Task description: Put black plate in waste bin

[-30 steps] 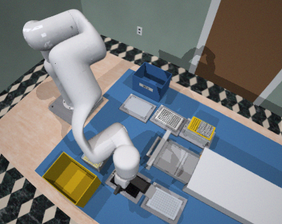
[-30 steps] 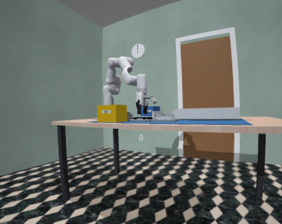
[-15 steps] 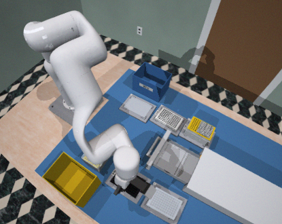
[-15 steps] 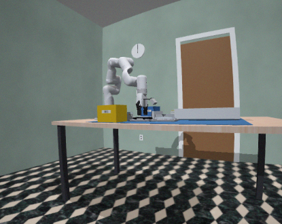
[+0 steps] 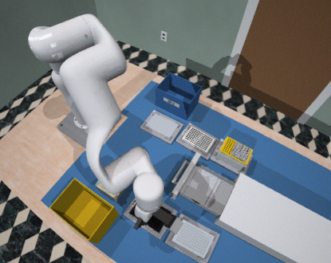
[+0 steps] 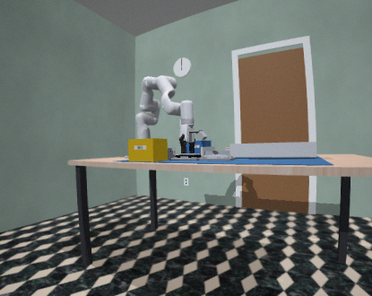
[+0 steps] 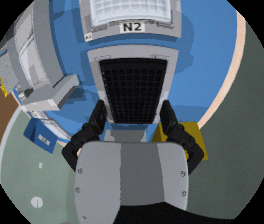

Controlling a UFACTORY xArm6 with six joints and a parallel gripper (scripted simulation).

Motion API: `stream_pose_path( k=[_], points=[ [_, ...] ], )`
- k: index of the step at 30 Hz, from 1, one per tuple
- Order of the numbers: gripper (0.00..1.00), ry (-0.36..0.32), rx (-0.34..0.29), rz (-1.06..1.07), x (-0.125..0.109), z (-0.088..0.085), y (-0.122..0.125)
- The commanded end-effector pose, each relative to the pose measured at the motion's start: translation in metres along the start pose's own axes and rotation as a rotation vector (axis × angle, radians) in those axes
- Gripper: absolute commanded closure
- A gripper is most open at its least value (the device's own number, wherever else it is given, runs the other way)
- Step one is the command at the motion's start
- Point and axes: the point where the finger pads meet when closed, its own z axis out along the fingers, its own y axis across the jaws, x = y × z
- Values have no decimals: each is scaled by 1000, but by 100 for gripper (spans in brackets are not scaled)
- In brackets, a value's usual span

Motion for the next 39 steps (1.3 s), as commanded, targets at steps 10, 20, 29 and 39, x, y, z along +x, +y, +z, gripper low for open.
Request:
stream_pose_path(
  k=[10,20,29,39],
  points=[
    [0,5,-2,0,2,6,1],
    [0,5,-2,0,2,12,1],
    [0,5,-2,0,2,12,1],
    [100,5,-2,0,2,11,1]
  ],
)
